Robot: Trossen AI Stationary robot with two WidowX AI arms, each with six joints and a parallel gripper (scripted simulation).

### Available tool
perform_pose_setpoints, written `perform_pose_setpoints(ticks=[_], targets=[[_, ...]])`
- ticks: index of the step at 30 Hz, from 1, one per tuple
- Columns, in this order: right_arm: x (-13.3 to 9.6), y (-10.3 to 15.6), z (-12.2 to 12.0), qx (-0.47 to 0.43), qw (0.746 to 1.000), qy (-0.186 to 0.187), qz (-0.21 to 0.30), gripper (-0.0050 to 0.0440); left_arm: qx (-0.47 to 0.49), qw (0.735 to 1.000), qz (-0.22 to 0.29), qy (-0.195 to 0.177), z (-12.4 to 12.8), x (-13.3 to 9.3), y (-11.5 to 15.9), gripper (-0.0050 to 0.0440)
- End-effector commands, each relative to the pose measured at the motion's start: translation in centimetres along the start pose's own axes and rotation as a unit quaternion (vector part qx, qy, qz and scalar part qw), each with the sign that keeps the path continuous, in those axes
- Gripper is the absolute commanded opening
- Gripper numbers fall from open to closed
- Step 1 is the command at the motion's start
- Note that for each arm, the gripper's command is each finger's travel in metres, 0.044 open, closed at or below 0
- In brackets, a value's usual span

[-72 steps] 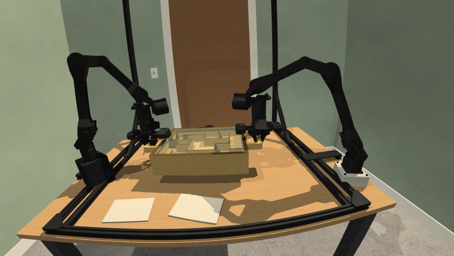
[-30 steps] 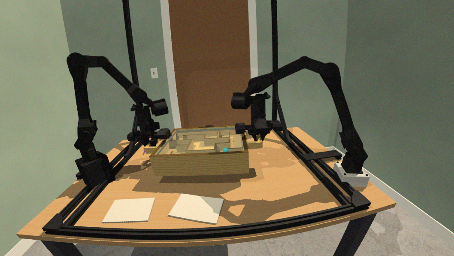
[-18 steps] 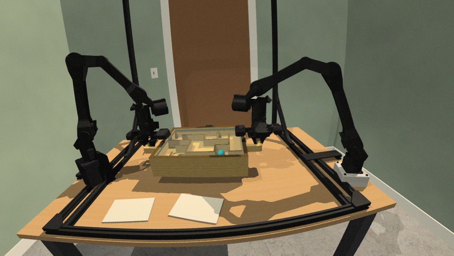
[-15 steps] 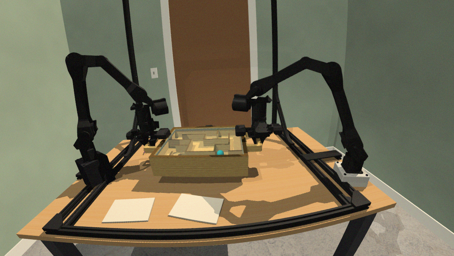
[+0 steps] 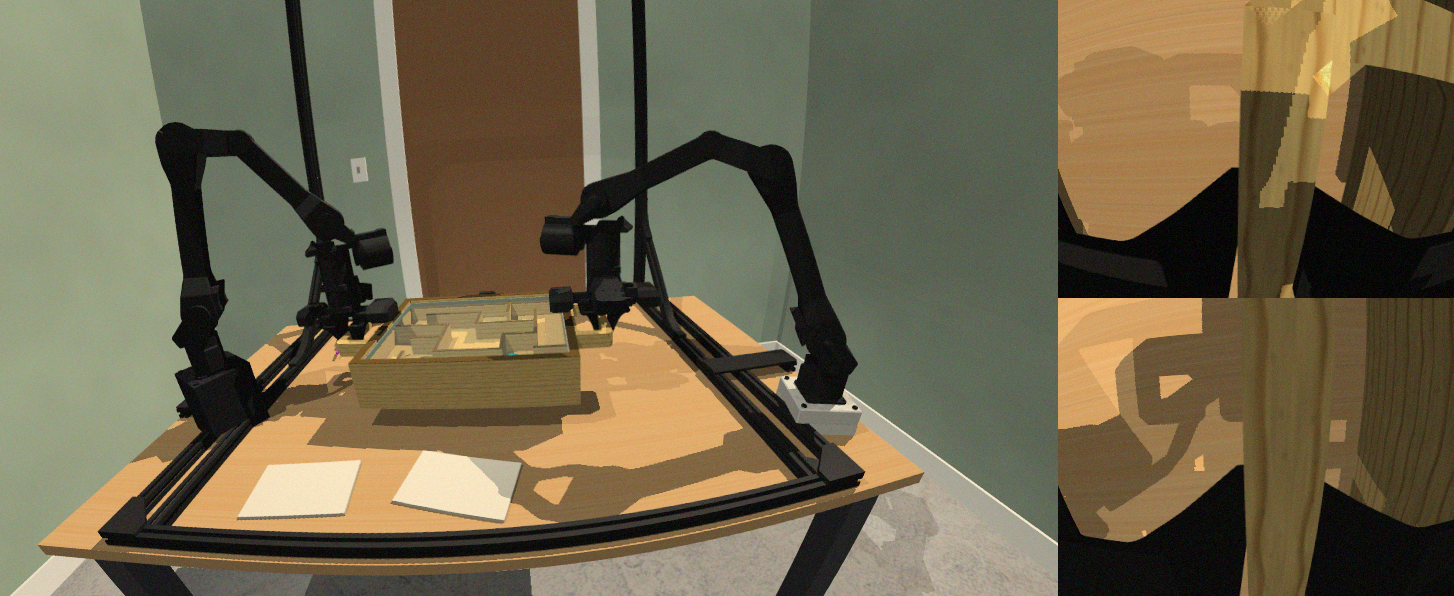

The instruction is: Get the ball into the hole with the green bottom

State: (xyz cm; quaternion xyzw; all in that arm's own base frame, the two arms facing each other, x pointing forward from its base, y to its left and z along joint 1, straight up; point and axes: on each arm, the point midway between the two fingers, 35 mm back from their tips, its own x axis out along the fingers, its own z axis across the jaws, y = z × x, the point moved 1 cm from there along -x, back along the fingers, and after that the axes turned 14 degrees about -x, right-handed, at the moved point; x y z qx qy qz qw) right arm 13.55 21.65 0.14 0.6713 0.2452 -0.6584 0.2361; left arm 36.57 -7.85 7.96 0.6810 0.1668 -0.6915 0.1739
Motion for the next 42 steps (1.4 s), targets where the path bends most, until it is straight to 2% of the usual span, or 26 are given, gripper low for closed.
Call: perform_pose_setpoints(ticks=[1, 19, 30, 42], targets=[[0.2, 0.0, 0.2, -0.001, 1.0, 0.005, -0.01, 0.002, -0.001, 1.0, 0.01, -0.007, -0.2, -0.2, 0.0, 0.002], [-0.7, 0.0, 0.0, -0.001, 1.0, -0.016, 0.0, 0.002, -0.001, 1.0, 0.0, 0.014, 0.0, 0.6, 0.1, 0.002], [-0.3, 0.0, 0.1, -0.001, 1.0, -0.008, -0.003, 0.002, -0.001, 1.0, 0.003, 0.006, -0.1, 0.3, 0.1, 0.002], [-0.7, 0.0, 0.0, -0.001, 1.0, -0.016, -0.011, 0.002, -0.001, 1.0, 0.01, 0.013, -0.1, 0.7, 0.0, 0.002]])
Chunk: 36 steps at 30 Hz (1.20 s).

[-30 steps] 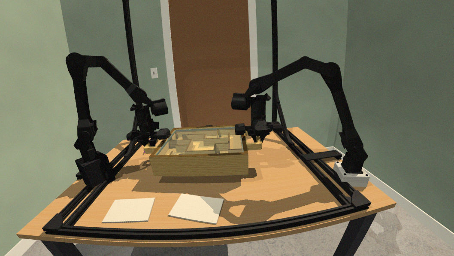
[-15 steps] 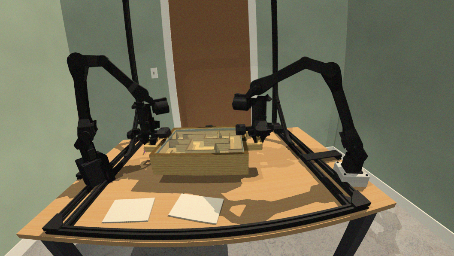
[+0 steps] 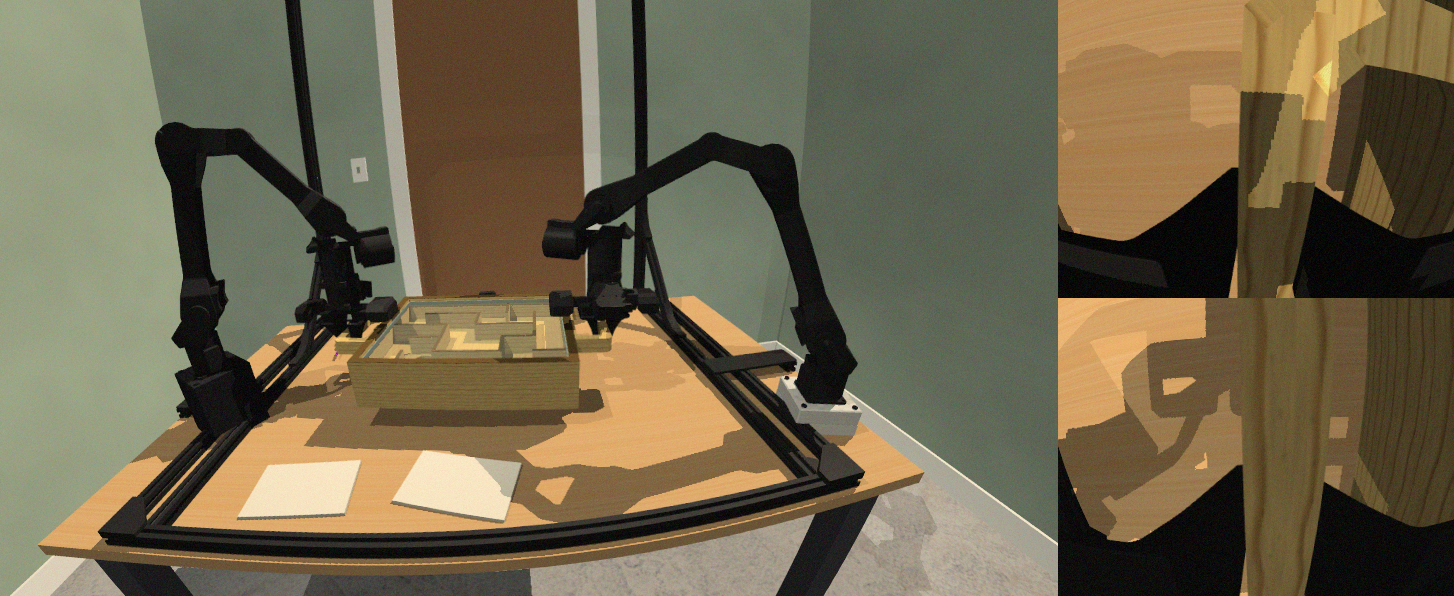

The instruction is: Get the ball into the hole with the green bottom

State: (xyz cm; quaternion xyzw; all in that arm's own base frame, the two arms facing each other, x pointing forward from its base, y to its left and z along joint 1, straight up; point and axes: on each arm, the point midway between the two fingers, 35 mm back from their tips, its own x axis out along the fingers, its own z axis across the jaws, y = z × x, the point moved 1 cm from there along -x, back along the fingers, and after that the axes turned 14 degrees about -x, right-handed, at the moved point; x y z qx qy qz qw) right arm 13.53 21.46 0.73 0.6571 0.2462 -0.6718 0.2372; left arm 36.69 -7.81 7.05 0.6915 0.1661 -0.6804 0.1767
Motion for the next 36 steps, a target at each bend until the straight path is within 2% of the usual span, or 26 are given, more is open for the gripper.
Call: perform_pose_setpoints(ticks=[1, 13, 23, 30, 36], targets=[[0.0, -0.1, -0.1, 0.001, 1.0, 0.005, -0.003, 0.002, 0.001, 1.0, 0.004, -0.003, 0.1, -0.3, 0.0, 0.002], [0.7, -0.1, 0.0, 0.0, 1.0, 0.018, 0.004, 0.002, 0.001, 1.0, -0.004, -0.016, -0.1, -1.0, 0.1, 0.002], [-0.3, -0.1, -0.1, 0.001, 1.0, -0.002, 0.003, 0.002, 0.001, 1.0, -0.002, 0.004, 0.1, -0.1, 0.0, 0.002], [-0.2, -0.1, -0.1, 0.001, 1.0, 0.0, 0.001, 0.002, 0.001, 1.0, 0.0, 0.002, 0.1, -0.1, 0.0, 0.002], [0.9, -0.1, 0.1, 0.0, 1.0, 0.024, -0.002, 0.002, 0.0, 1.0, 0.003, -0.023, -0.1, -1.1, 0.0, 0.002]])
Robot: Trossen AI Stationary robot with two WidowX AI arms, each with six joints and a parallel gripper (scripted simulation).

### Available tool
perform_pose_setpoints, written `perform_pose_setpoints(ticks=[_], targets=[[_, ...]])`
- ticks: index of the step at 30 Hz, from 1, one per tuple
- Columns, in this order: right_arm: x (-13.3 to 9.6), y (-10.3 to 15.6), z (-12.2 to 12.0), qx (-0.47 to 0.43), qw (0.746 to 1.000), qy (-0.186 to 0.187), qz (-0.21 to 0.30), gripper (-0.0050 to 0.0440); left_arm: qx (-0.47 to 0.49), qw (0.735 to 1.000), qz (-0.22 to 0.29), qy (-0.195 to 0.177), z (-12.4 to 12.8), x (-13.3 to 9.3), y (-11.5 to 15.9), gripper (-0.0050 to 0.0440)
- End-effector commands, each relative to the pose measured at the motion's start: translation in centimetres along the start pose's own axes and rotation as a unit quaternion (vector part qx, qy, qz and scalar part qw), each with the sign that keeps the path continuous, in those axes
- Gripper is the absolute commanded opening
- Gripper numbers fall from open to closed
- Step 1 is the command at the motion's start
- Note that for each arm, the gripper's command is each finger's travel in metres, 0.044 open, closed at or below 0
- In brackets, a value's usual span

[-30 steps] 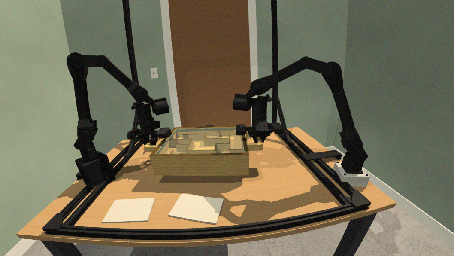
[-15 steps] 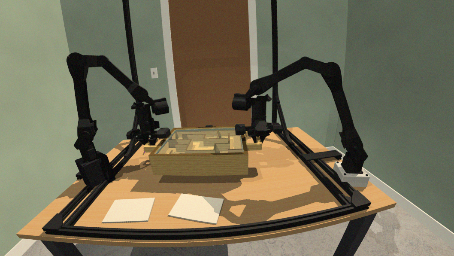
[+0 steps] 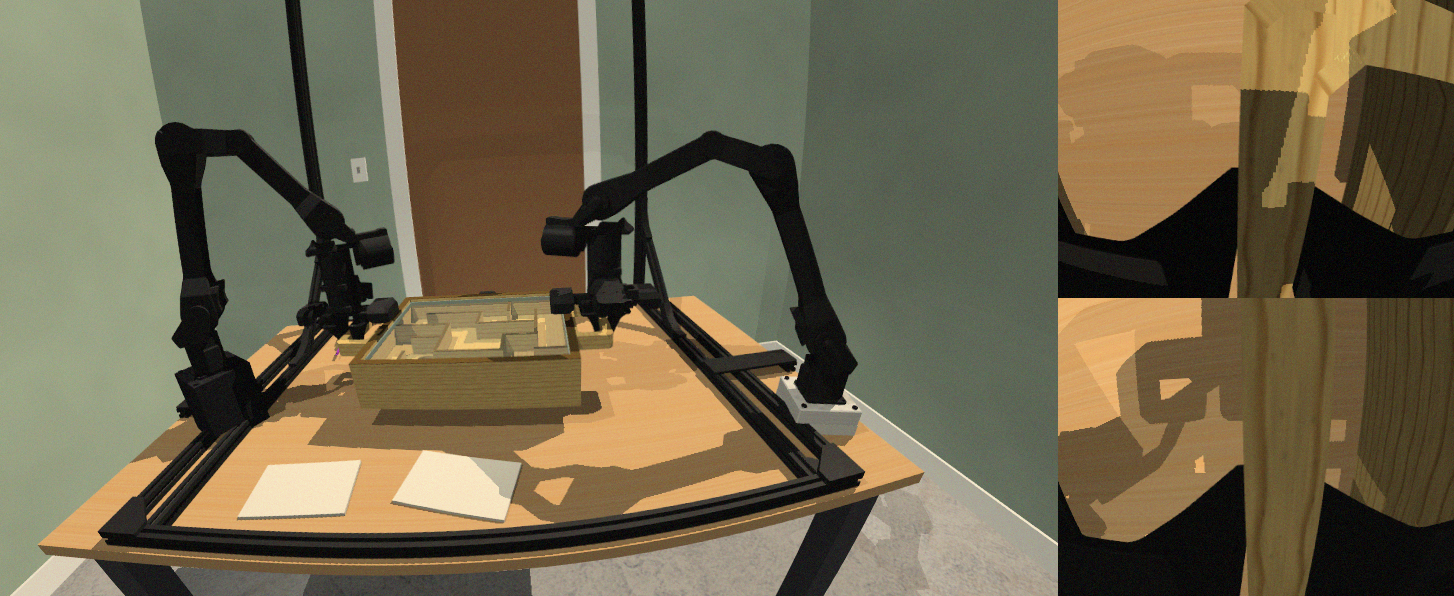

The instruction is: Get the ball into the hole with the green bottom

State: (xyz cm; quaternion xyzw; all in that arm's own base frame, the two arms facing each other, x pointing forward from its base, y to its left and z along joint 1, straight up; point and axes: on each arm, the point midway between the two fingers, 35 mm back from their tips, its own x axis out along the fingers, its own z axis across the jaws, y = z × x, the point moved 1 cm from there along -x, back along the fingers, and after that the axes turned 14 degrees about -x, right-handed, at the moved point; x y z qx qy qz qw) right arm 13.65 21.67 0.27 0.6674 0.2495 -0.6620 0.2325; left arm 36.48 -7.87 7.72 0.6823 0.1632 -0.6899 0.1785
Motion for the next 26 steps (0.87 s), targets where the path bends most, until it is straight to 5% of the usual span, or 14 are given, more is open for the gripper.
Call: perform_pose_setpoints(ticks=[1, 8, 26], targets=[[0.5, 0.0, 0.3, -0.001, 1.0, 0.009, -0.004, 0.002, 0.0, 1.0, 0.004, -0.009, -0.3, -0.5, 0.1, 0.002], [-0.7, 0.0, 0.1, 0.0, 1.0, -0.015, -0.003, 0.002, 0.0, 1.0, 0.004, 0.016, -0.1, 0.6, 0.0, 0.002], [3.0, -0.1, 0.2, 0.0, 1.0, -0.008, 0.01, 0.002, 0.0, 1.0, -0.009, 0.008, -0.2, 3.3, 0.1, 0.002]])
